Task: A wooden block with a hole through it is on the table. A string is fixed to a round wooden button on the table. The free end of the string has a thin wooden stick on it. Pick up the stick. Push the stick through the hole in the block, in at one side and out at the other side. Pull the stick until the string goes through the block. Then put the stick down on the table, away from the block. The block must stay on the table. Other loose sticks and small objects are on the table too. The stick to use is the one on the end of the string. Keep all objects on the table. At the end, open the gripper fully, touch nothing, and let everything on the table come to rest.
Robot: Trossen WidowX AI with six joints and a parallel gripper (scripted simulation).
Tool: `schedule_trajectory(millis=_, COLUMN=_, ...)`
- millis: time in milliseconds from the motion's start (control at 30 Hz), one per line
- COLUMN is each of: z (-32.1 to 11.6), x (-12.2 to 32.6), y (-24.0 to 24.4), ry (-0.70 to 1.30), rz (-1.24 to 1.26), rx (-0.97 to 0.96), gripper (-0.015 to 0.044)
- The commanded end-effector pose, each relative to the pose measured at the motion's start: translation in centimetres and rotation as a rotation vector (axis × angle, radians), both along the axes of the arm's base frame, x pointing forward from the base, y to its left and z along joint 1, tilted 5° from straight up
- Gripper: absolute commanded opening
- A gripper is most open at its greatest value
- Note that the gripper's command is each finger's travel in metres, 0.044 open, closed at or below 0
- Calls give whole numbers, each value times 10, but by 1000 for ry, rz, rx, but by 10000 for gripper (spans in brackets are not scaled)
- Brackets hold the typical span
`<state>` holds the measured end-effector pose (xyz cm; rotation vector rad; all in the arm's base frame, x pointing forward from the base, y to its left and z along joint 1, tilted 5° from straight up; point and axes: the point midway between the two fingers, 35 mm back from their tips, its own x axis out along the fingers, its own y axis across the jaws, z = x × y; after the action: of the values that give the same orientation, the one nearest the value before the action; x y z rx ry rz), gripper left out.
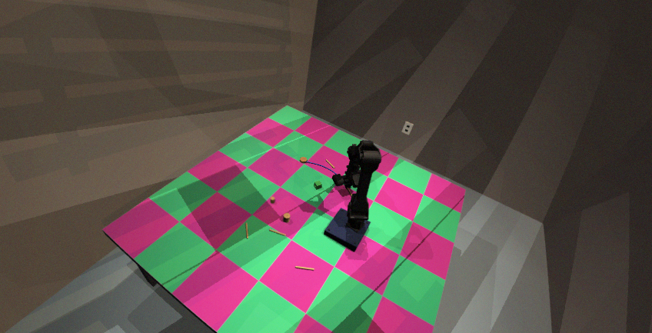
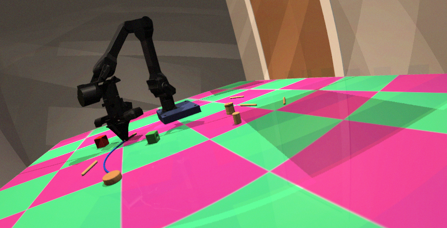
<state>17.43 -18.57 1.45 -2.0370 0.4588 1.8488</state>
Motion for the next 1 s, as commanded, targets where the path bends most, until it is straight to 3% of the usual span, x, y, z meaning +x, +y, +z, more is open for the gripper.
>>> schedule_trajectory(millis=0, z=0, x=0, y=0, ry=0, rz=0, rx=0, gripper=0)
schedule_trajectory(millis=967, z=27, x=-1, y=-2, ry=0, rz=0, rx=-1, gripper=0)
